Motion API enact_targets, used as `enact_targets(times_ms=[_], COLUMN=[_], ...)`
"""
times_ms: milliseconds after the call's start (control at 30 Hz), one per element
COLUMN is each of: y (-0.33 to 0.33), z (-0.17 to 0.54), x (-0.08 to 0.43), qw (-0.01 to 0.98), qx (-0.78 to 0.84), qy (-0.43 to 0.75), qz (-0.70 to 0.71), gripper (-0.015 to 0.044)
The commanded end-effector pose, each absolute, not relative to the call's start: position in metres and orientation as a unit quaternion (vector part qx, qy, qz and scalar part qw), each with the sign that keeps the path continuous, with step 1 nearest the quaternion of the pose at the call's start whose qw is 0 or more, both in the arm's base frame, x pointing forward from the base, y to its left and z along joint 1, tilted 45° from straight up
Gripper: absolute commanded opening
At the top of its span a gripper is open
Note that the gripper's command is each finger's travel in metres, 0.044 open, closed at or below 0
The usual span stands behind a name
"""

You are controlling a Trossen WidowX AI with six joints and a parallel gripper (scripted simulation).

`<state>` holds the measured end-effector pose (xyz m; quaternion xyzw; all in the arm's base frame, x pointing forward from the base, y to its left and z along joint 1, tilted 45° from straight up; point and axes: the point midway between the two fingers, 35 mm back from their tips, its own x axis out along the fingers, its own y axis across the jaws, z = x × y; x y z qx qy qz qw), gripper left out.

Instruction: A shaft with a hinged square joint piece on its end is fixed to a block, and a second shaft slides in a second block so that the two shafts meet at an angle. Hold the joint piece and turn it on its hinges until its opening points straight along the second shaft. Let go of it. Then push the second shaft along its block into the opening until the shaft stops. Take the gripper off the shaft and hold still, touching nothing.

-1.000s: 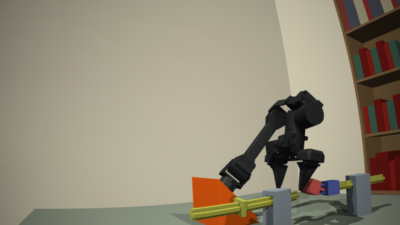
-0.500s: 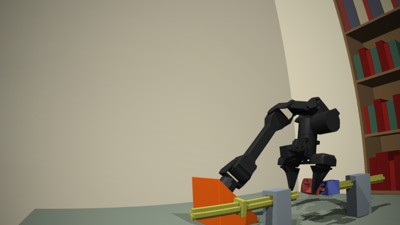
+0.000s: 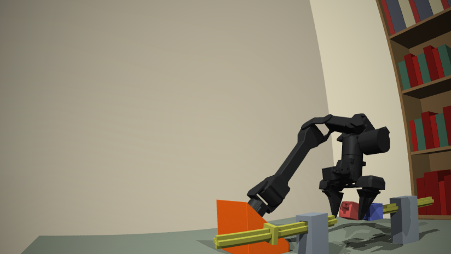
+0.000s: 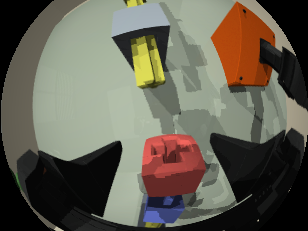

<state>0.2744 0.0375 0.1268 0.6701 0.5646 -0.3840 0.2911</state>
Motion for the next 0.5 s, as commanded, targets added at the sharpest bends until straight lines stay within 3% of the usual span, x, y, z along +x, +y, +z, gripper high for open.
enact_targets(times_ms=[0,300,467], y=[0.041,0.048,0.048], z=[0.123,0.113,0.113], x=[0.274,0.274,0.274], qw=[0.287,0.287,0.287], qx=[0.672,0.672,0.672], qy=[0.564,0.564,0.564], qz=[-0.384,-0.384,-0.384], gripper=[0.0440,0.0440,0.0309])
